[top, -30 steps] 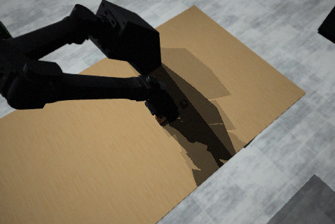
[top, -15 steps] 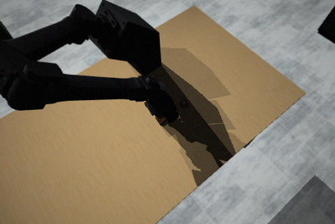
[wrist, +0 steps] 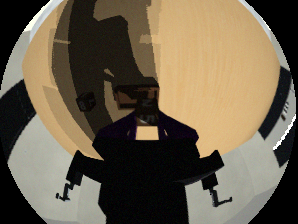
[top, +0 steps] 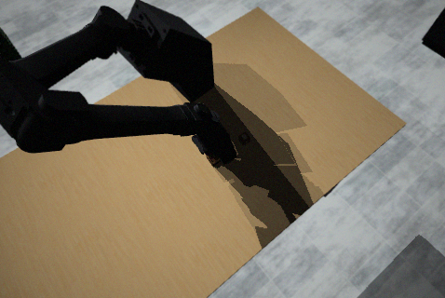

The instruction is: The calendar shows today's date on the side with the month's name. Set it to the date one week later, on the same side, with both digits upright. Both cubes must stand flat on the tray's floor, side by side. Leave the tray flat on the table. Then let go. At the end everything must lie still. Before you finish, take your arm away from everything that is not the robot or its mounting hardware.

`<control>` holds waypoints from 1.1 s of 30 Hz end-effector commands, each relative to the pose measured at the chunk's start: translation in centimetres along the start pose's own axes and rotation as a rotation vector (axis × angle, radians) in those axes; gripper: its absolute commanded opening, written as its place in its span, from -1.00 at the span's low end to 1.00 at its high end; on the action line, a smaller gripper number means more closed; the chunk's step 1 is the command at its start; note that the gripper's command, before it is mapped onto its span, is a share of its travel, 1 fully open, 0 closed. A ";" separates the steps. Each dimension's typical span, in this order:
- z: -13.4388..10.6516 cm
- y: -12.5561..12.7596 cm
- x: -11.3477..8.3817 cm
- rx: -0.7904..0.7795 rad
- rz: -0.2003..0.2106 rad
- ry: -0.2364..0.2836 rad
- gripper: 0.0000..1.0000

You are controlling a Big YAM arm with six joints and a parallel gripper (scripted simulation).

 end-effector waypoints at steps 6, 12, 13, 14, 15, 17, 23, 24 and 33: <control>0.7 0.0 0.7 0.001 0.001 -0.017 -0.49; 0.9 0.1 0.8 -0.002 0.002 -0.027 -0.49; 1.0 -0.1 0.9 0.005 0.000 -0.027 -0.49; 1.0 -0.1 0.9 0.006 0.000 -0.027 -0.49; 0.9 0.0 1.0 0.001 0.001 -0.026 -0.49; 0.8 0.3 1.0 -0.009 0.003 -0.027 -0.49; 1.3 -0.1 0.8 0.005 0.001 -0.036 -0.49; 1.3 -0.1 0.8 0.005 0.001 -0.036 -0.49; 1.2 -0.1 0.8 0.004 0.001 -0.034 -0.49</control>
Point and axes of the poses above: the point where the finger pads meet when closed, its own x axis out along the fingers, its own y axis across the jaws, z = x × y, the point moved 6 cm from there along -x, back along the fingers, and after that the axes turned 5 degrees about x, right-handed, at the moved point
